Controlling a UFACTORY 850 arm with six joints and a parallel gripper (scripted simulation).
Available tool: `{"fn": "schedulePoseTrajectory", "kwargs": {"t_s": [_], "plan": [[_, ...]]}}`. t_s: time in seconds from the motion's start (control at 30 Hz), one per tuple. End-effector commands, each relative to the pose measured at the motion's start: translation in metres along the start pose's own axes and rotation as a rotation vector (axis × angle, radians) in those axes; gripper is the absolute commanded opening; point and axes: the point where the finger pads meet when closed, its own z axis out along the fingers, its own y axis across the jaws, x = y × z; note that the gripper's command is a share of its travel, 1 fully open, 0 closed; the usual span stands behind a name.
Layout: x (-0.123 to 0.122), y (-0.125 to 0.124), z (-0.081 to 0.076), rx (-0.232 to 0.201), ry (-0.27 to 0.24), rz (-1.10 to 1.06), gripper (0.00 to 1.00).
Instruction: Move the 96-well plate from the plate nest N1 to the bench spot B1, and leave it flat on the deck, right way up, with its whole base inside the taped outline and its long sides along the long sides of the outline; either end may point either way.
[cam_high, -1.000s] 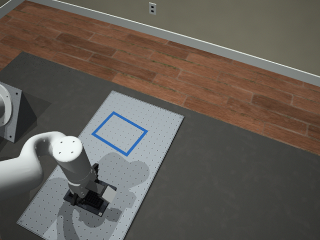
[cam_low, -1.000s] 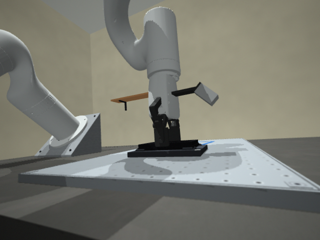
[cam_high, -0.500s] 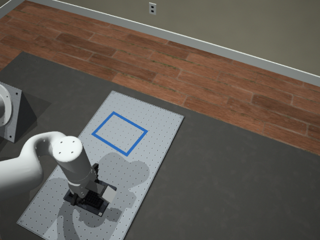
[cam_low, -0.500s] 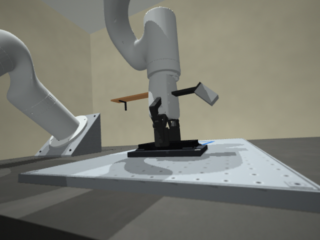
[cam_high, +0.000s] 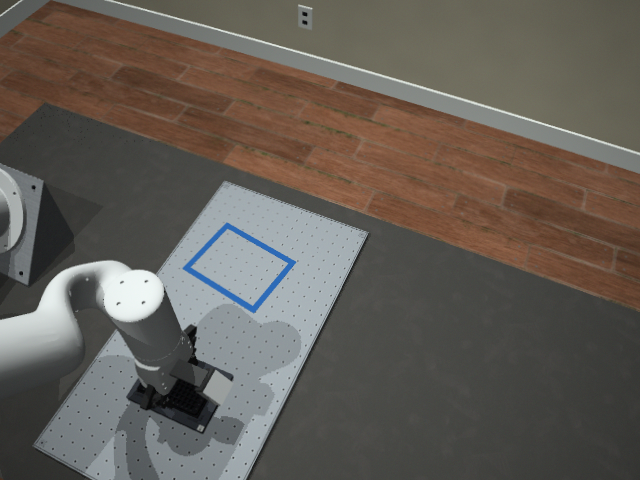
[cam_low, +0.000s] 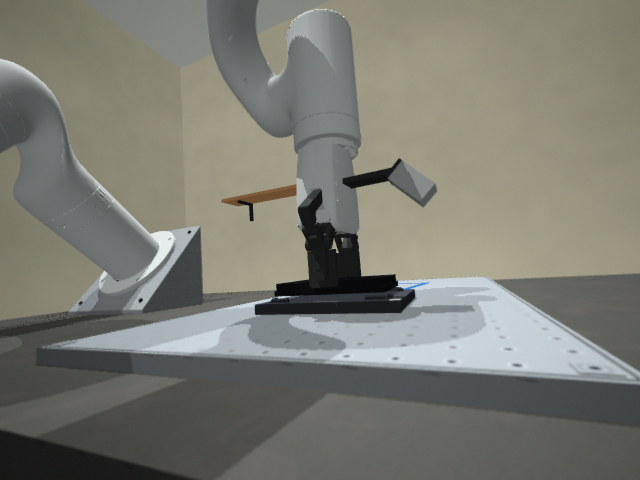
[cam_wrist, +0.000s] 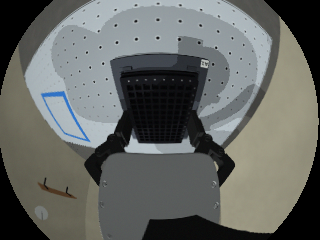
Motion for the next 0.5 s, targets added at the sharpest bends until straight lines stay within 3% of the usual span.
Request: {"fn": "schedulePoseTrajectory", "kwargs": {"t_s": [0.0, 0.47], "plan": [[0.0006, 0.0, -0.0034, 0.0, 0.001, 0.0, 0.0], [0.0006, 0.0, -0.0114, 0.0, 0.001, 0.0, 0.0]]}}
